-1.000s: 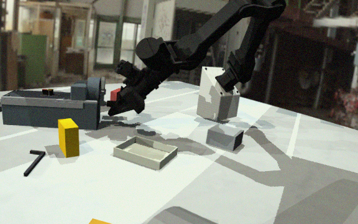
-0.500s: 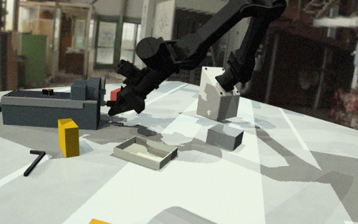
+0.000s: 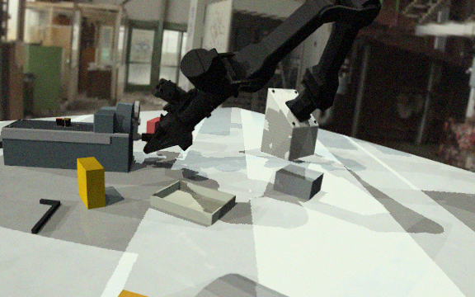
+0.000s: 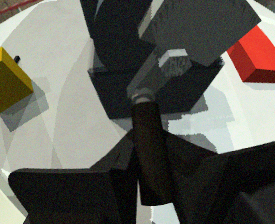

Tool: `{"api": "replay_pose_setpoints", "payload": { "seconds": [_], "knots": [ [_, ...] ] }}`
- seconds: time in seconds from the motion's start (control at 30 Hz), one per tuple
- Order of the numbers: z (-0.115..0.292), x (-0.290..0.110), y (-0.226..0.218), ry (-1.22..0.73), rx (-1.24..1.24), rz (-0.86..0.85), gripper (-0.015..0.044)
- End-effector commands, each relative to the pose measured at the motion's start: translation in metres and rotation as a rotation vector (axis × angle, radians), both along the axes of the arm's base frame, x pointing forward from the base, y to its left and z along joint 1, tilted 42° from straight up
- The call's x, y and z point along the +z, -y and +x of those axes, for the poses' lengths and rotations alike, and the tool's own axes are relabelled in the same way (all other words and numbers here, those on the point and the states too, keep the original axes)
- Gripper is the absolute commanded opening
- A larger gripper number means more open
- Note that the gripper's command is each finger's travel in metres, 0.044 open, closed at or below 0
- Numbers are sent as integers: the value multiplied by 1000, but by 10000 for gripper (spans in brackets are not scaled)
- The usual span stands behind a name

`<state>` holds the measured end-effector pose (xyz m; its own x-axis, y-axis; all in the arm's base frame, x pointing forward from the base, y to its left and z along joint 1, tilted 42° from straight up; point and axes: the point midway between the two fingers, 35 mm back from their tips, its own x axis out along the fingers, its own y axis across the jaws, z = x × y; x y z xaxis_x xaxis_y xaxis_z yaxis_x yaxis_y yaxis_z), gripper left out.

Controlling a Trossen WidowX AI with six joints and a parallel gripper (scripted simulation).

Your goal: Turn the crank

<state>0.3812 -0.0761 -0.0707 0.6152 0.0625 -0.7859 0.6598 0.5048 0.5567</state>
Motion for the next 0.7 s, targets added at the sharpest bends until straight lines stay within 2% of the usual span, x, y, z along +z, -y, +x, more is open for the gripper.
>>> {"api": "replay_pose_setpoints", "payload": {
  "seconds": [0.0,0.67],
  "knots": [
    [5,8,-2,20,5,3,0],
    [6,14,-1,20,5,3,0]
  ]
}}
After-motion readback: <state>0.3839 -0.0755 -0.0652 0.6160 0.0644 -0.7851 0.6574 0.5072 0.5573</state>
